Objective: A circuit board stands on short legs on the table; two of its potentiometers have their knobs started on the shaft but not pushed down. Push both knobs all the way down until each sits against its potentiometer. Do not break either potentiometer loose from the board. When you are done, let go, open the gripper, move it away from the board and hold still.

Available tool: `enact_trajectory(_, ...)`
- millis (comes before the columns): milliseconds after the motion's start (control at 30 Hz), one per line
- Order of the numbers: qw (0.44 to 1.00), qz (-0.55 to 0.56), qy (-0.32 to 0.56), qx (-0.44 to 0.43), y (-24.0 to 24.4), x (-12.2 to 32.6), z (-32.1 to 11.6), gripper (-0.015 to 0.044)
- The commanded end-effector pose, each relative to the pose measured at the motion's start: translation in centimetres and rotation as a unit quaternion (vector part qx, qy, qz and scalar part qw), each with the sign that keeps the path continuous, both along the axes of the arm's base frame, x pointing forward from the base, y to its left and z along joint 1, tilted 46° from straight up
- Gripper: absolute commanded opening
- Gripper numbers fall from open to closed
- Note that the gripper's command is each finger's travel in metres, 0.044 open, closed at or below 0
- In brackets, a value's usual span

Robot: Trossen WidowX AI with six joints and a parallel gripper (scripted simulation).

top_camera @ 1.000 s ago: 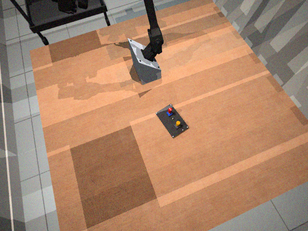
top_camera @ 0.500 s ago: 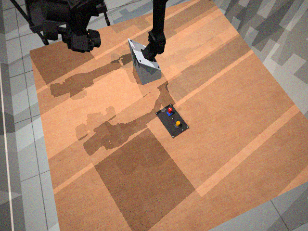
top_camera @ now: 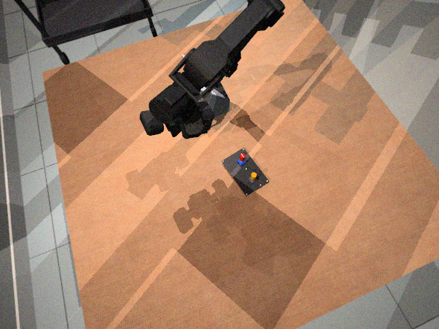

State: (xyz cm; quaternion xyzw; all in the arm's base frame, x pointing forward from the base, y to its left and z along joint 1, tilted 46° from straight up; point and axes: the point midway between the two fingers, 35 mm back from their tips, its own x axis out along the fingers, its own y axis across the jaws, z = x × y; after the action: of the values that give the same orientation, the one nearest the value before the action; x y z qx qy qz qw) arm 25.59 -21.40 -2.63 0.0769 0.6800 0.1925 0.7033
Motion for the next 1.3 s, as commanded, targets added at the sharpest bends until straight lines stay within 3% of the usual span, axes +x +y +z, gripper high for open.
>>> enact_trajectory(0,0.998,0.001,-0.013,0.058,6.3,3.1,1.3,0.0)
enact_trajectory(333,0.98,0.014,0.012,0.199,21.3,5.7,4.9,0.0)
enact_trajectory(1267,0.979,0.014,0.013,0.203,24.4,5.6,2.2,0.0)
